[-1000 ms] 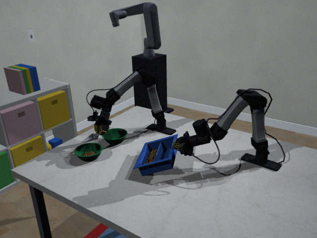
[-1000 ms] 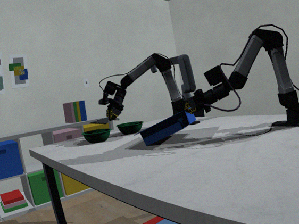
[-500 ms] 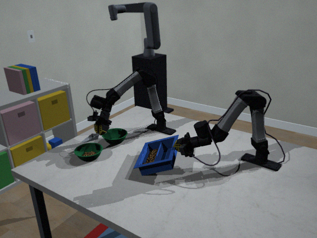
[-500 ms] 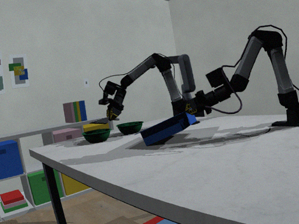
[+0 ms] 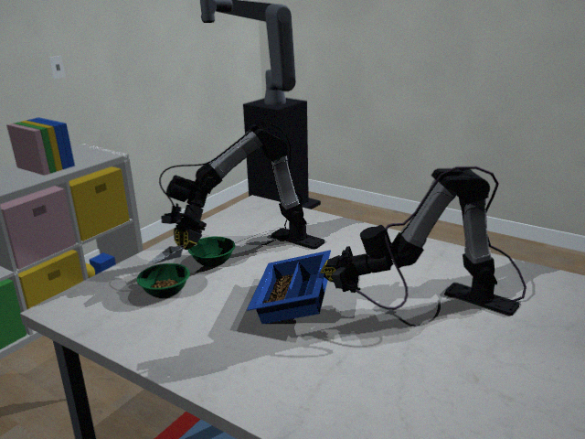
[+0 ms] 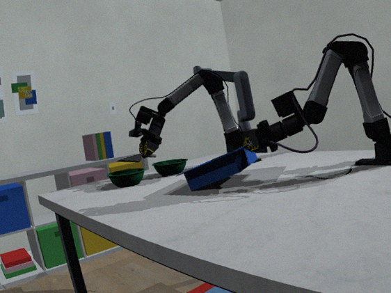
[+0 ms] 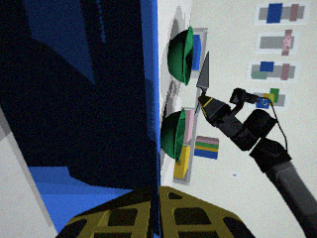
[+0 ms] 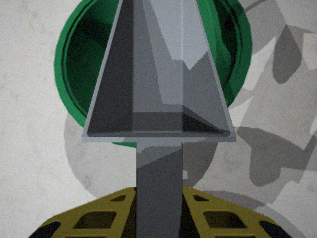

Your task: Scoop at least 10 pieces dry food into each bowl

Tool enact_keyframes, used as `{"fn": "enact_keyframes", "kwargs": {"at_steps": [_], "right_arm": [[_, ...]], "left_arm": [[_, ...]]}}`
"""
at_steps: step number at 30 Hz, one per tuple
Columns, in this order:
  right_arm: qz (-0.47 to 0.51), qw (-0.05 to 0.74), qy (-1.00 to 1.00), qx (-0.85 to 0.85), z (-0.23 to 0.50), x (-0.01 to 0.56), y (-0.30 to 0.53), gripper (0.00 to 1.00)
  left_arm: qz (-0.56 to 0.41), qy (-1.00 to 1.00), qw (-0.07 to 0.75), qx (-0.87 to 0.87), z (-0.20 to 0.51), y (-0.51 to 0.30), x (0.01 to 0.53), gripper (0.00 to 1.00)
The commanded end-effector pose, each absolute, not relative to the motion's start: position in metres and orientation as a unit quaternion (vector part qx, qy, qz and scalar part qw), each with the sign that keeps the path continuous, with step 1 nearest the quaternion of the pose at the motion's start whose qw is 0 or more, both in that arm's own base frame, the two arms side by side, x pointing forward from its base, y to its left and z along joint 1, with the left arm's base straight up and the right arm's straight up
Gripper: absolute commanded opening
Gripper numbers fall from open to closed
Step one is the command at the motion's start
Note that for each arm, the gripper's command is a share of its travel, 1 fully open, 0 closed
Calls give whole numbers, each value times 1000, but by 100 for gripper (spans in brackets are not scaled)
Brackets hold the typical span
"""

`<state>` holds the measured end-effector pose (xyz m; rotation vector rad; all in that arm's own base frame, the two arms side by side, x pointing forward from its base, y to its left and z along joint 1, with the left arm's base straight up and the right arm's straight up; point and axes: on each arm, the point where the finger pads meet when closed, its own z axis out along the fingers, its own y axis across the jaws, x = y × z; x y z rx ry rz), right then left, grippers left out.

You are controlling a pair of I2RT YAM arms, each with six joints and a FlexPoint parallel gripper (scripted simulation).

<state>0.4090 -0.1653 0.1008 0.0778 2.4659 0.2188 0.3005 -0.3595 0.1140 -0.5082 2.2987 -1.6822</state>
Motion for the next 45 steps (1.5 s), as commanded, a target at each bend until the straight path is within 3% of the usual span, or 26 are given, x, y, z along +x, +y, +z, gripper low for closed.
{"fn": "enact_keyframes", "kwargs": {"at_steps": [1, 45], "right_arm": [[77, 359, 930, 21, 122, 417, -164, 0], [77, 359, 930, 21, 122, 417, -164, 0]], "left_arm": [[-582, 785, 130, -167, 109, -359, 300, 0], [-604, 767, 136, -169, 92, -349, 297, 0]]}}
